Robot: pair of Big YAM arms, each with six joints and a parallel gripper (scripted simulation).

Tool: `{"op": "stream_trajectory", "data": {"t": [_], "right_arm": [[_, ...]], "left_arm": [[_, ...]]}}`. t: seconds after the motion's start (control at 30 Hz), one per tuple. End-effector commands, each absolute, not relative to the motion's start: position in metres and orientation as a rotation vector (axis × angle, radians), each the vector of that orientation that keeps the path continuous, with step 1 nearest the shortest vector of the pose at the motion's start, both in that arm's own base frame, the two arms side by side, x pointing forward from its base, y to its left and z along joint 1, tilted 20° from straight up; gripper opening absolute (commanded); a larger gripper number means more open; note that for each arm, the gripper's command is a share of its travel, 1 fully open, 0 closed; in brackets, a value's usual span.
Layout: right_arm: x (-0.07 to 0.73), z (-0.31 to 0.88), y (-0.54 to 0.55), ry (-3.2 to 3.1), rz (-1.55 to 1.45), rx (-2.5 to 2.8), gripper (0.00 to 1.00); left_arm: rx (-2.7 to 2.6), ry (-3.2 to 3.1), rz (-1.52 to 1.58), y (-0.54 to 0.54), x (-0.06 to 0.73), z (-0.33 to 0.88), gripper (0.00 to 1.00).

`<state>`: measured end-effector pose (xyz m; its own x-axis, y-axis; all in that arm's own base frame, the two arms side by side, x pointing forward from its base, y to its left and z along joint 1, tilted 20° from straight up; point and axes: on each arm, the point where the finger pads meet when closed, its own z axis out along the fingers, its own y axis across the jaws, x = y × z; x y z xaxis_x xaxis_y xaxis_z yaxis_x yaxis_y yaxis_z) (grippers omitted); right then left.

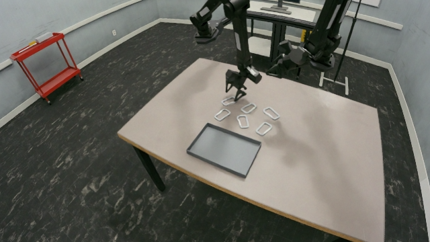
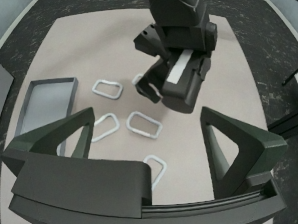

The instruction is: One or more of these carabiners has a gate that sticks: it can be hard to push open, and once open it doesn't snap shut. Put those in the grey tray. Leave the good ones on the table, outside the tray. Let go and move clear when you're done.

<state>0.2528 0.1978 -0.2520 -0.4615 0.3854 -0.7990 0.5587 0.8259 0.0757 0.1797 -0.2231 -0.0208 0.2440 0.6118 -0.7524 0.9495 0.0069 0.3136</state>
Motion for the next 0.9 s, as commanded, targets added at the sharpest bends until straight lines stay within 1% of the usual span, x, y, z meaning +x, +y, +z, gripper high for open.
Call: {"op": "stream_trajectory", "data": {"t": [0.0, 0.43, 0.5, 0.63, 0.87], "right_arm": [[0.253, -0.254, 0.194, 2.072, -0.247, 0.762, 1.00], [0.254, -0.248, 0.196, 2.069, -0.248, 0.734, 1.00], [0.261, -0.243, 0.198, 2.078, -0.259, 0.725, 0.79], [0.265, -0.242, 0.199, 2.116, -0.293, 0.678, 0.79], [0.302, -0.232, 0.214, 2.379, -0.365, 0.525, 0.79]], "left_arm": [[1.701, 1.447, -0.517, -0.224, 0.179, -0.020, 1.00], [1.701, 1.447, -0.517, -0.224, 0.179, -0.020, 1.00], [1.701, 1.447, -0.517, -0.224, 0.179, -0.020, 1.00], [1.701, 1.447, -0.517, -0.224, 0.179, -0.020, 1.00], [1.701, 1.447, -0.517, -0.224, 0.179, -0.020, 1.00]]}}
